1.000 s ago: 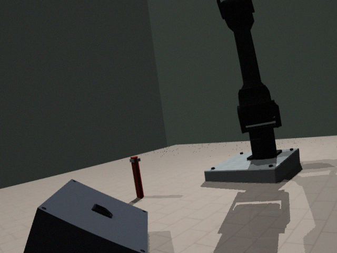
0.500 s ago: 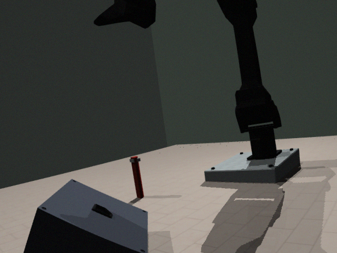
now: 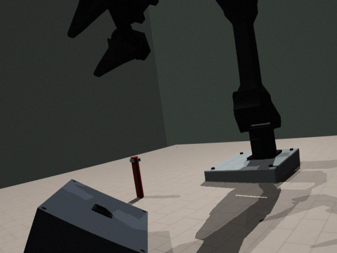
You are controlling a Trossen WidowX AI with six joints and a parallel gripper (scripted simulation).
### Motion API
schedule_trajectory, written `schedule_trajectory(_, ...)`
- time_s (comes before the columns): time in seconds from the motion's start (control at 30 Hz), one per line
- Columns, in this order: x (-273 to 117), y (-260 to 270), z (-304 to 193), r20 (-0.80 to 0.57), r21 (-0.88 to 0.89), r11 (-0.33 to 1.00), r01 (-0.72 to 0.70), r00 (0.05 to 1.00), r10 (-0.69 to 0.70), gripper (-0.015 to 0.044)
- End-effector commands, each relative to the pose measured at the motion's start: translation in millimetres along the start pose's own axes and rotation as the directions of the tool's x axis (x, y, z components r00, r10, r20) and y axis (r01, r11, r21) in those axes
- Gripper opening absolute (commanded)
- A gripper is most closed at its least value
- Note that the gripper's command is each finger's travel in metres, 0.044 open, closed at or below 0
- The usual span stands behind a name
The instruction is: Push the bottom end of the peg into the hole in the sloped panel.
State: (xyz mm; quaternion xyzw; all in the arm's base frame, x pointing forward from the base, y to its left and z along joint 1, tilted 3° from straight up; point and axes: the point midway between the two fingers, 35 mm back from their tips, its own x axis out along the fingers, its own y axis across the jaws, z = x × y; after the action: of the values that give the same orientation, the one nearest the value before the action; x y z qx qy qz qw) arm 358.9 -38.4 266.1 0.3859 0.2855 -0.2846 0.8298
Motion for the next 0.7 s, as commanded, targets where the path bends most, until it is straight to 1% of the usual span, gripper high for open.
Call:
schedule_trajectory(0.0, 12, -19, 0, -0.033, 0.037, 0.997, 0.063, 0.998, -0.061, 0.0440)
schedule_trajectory(0.33, 30, -66, 4, -0.109, 0.135, 0.969, 0.207, 0.975, -0.193, 0.0440)
schedule_trajectory(0.67, 42, -115, 3, -0.211, 0.242, 0.900, 0.363, 0.925, -0.316, 0.0440)
